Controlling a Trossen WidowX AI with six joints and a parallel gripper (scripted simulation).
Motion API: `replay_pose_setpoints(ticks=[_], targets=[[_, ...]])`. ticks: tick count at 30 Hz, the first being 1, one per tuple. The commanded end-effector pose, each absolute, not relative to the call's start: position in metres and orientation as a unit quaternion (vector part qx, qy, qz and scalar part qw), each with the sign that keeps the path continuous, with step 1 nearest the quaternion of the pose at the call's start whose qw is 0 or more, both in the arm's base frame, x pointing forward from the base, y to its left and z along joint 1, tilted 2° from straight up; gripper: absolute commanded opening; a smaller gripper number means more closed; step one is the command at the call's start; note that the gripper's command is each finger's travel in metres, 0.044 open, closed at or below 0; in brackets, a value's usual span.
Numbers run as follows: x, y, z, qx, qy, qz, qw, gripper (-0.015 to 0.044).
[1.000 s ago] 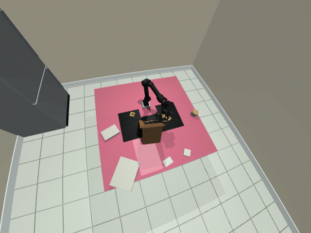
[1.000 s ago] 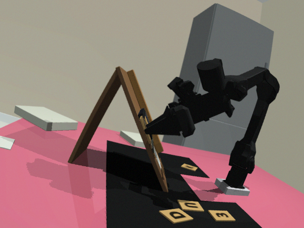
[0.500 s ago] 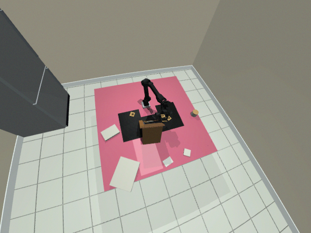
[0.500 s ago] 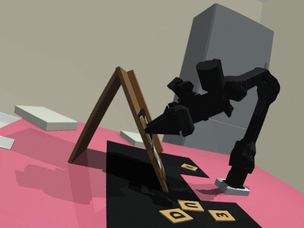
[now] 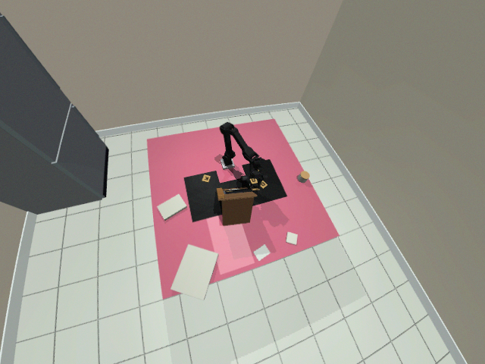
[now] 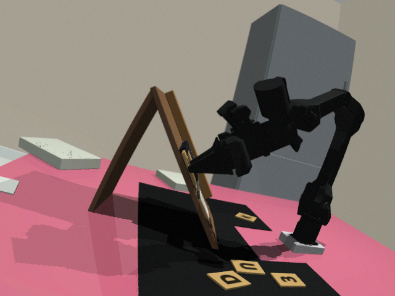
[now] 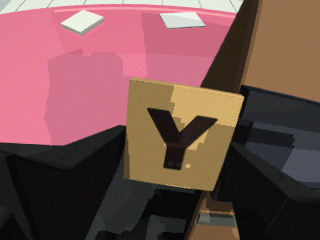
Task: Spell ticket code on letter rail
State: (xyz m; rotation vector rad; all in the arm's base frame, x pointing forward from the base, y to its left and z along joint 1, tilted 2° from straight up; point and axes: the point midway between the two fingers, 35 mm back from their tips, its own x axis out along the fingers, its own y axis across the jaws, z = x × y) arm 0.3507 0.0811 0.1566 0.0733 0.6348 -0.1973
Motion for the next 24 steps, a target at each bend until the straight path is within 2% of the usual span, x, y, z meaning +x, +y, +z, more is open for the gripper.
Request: replay_pose_setpoints(ticks=[1,24], targets=[[0.35,0.079,0.158,0.037,0.309,-0.094,0.946,0.0],[0.348,0.068,0.158,0.037,0.309,-0.094,0.946,0.0]])
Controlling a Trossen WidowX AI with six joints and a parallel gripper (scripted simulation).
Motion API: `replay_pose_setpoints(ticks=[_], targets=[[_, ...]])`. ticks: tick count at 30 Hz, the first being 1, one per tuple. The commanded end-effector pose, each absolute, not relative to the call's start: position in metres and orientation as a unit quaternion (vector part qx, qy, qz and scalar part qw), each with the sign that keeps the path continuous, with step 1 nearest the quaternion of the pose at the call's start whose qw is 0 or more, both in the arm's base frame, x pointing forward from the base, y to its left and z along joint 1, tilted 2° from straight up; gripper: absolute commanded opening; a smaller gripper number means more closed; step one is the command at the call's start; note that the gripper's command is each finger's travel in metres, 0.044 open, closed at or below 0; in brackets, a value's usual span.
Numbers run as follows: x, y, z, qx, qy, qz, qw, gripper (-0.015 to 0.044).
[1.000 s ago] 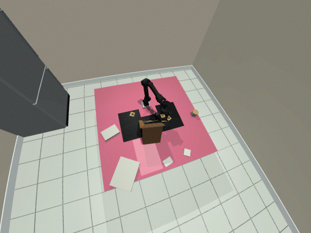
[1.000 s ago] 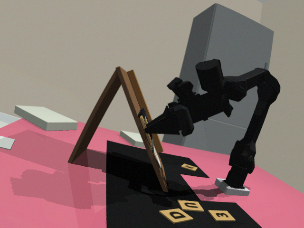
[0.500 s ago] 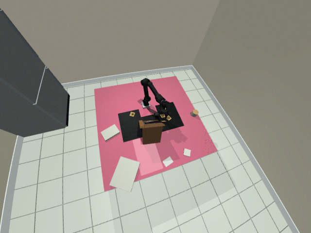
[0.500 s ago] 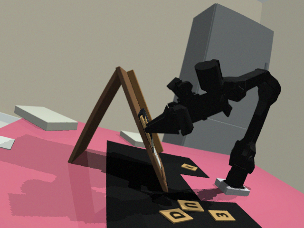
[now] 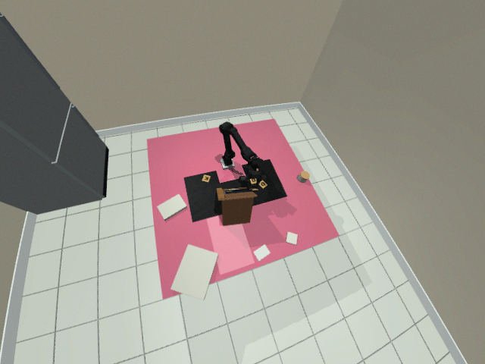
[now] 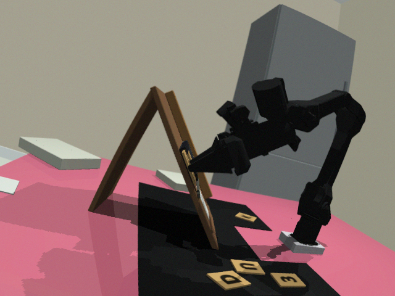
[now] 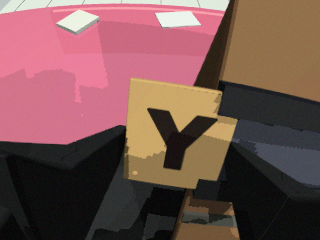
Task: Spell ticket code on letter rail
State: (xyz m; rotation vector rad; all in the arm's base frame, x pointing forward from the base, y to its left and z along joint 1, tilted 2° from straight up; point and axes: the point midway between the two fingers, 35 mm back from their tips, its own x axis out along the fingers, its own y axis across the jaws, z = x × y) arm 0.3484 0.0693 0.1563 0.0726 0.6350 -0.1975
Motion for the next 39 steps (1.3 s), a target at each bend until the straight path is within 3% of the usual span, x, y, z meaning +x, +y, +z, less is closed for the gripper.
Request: replay_pose_setpoints(ticks=[1,39], targets=[[0.348,0.067,0.158,0.037,0.309,-0.094,0.946,0.0],[0.344,0.049,0.157,0.036,0.309,-0.095,0.946,0.0]])
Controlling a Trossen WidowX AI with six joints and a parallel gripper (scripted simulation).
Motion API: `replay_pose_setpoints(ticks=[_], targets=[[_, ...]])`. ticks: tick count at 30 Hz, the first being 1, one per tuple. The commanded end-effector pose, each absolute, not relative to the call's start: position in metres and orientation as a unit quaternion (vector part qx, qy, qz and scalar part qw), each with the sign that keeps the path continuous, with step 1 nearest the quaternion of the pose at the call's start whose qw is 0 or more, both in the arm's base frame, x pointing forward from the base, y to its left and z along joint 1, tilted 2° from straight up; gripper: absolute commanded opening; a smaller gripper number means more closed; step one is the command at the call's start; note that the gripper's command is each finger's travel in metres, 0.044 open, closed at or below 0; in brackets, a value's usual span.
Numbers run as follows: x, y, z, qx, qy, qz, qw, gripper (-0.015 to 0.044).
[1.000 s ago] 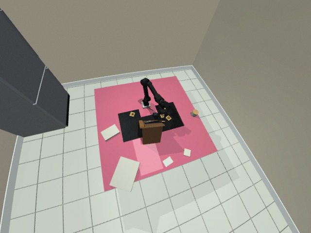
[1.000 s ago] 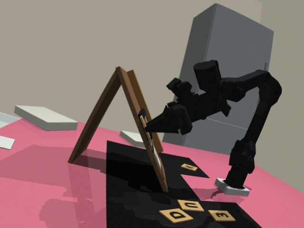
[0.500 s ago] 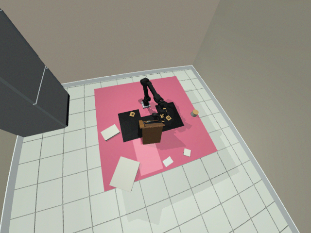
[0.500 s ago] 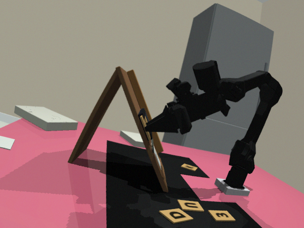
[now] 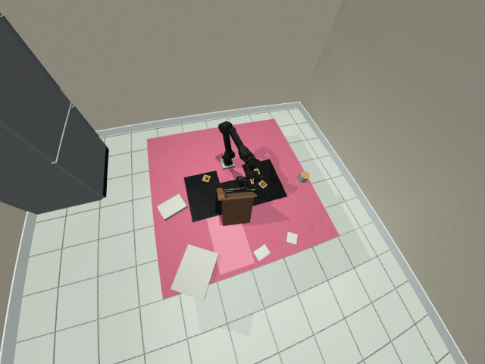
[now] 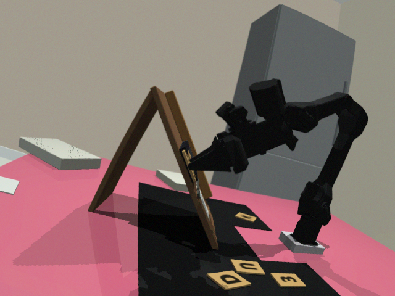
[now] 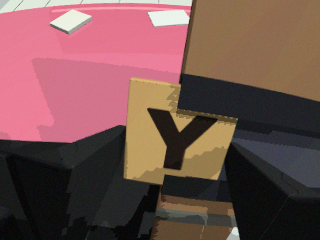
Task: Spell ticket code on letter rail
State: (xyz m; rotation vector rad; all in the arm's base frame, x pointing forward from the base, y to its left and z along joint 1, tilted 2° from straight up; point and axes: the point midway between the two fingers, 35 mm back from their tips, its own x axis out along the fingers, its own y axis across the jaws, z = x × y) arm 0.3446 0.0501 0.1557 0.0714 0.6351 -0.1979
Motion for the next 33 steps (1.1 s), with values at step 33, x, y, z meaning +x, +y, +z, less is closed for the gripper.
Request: replay_pose_setpoints(ticks=[33], targets=[[0.341,0.034,0.156,0.035,0.309,-0.095,0.946,0.0]])
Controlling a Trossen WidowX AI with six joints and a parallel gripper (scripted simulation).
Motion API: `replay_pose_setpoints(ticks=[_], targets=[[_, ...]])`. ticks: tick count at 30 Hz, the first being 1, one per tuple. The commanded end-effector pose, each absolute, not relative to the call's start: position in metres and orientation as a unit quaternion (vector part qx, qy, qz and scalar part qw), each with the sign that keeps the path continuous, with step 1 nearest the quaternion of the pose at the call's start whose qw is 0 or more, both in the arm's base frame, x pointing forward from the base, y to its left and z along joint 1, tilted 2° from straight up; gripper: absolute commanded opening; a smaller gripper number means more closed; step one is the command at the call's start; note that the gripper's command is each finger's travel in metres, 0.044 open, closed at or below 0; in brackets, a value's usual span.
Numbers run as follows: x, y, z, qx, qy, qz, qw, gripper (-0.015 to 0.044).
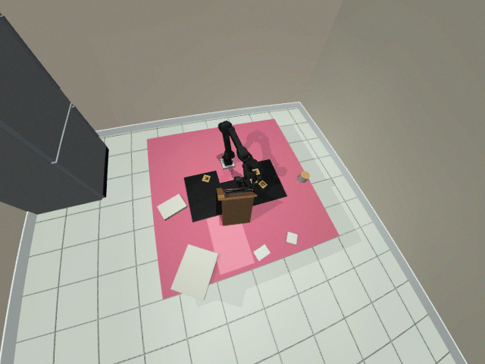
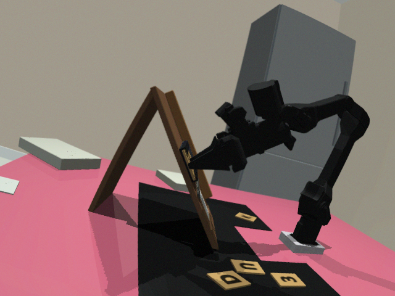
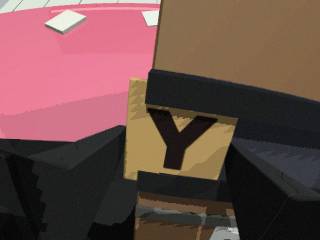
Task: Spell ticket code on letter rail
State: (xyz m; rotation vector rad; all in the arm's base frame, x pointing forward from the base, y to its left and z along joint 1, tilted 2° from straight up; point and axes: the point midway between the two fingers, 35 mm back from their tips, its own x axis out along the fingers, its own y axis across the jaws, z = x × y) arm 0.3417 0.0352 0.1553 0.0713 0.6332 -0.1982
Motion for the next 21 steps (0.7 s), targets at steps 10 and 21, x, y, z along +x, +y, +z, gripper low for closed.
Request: replay_pose_setpoints(ticks=[10,21], targets=[[0.34,0.028,0.156,0.035,0.309,-0.095,0.946,0.0],[0.339,0.022,0.156,0.035,0.309,-0.095,0.946,0.0]])
